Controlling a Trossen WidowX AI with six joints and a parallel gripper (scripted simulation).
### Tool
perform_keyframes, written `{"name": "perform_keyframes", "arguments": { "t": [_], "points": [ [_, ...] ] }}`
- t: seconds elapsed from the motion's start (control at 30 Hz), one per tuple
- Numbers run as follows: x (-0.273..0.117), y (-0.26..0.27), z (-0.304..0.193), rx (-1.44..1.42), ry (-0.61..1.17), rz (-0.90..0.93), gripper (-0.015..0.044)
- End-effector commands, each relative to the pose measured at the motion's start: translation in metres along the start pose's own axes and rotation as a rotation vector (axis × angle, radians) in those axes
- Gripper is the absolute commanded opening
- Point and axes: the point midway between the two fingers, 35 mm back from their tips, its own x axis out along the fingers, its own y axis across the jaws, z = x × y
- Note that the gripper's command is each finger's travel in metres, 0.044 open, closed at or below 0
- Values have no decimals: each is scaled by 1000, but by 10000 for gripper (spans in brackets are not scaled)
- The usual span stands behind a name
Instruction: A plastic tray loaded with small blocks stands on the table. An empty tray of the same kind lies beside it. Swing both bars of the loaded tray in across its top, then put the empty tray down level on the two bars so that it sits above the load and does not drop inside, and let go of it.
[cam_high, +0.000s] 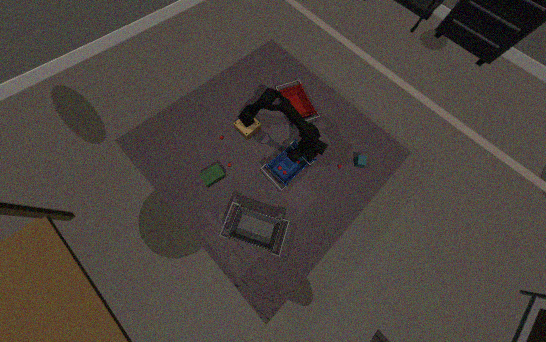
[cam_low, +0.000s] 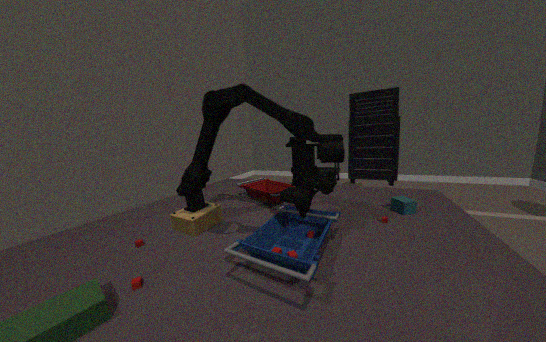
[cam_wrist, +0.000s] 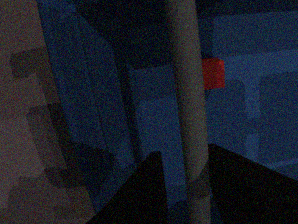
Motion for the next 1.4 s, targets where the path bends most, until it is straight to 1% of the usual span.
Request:
{"name": "perform_keyframes", "arguments": {
  "t": [0.0, 0.13, 0.2, 0.27, 0.3, 1.17, 1.27, 1.37],
  "points": [
    [-13, 2, 1, -10, -9, 7, 86],
    [-37, 4, 0, -10, -9, 8, 86],
    [-42, 4, 0, -10, -9, 8, 86],
    [-42, 4, 0, -10, -9, 8, 86],
    [-33, 4, 0, -14, -7, 4, 86],
    [-33, 4, 0, -14, -7, 4, 86],
    [-45, 4, 1, -14, -7, 4, 86],
    [-75, 4, 2, -14, -6, 4, 86]
  ]
}}
